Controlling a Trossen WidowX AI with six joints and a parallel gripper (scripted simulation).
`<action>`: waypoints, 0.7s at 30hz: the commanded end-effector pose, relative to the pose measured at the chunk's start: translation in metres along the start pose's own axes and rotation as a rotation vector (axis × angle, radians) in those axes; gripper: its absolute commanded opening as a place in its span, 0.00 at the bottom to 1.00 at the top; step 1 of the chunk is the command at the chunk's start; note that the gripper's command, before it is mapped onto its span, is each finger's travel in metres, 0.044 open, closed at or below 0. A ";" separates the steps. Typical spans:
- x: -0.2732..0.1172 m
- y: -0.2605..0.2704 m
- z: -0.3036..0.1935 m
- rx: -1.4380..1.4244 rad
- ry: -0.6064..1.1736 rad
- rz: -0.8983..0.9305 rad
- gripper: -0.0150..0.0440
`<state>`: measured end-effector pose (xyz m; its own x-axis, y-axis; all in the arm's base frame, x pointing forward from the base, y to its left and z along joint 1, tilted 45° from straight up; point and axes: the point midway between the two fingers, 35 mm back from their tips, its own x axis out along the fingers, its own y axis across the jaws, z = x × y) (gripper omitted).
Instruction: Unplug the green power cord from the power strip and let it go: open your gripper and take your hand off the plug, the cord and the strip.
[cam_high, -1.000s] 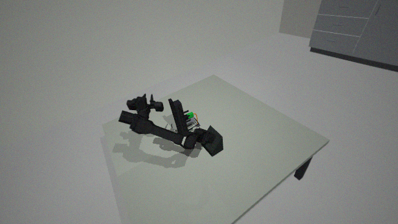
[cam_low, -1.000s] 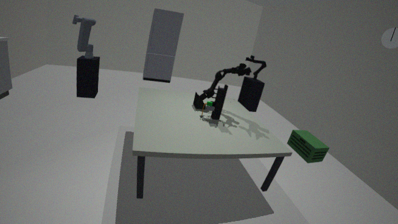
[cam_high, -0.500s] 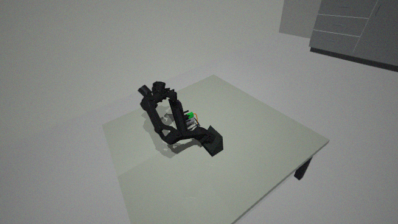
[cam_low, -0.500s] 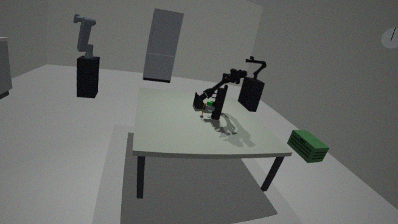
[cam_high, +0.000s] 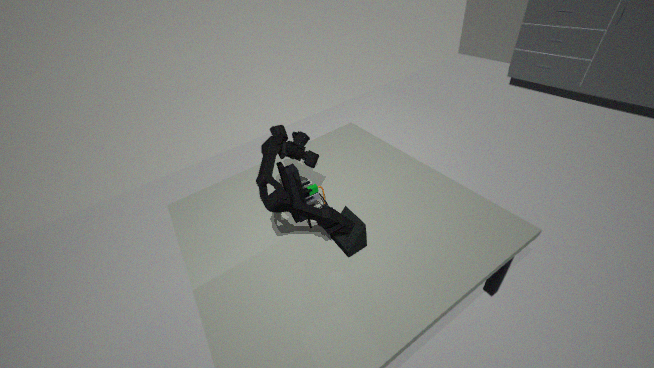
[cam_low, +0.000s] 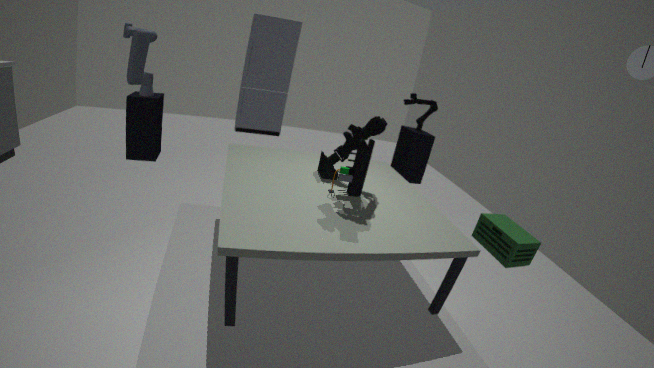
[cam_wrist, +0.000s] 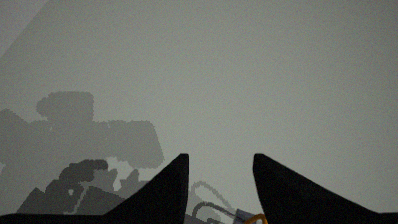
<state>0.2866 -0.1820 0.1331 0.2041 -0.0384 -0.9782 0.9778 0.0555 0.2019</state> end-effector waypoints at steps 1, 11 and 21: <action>0.030 -0.017 -0.015 0.040 0.178 -0.066 0.53; 0.076 -0.058 -0.068 0.288 0.796 -0.161 0.53; 0.075 -0.057 -0.070 0.288 0.796 -0.161 0.53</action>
<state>0.2427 -0.1211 0.0440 0.0731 0.6858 -0.7241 0.9880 -0.1488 -0.0413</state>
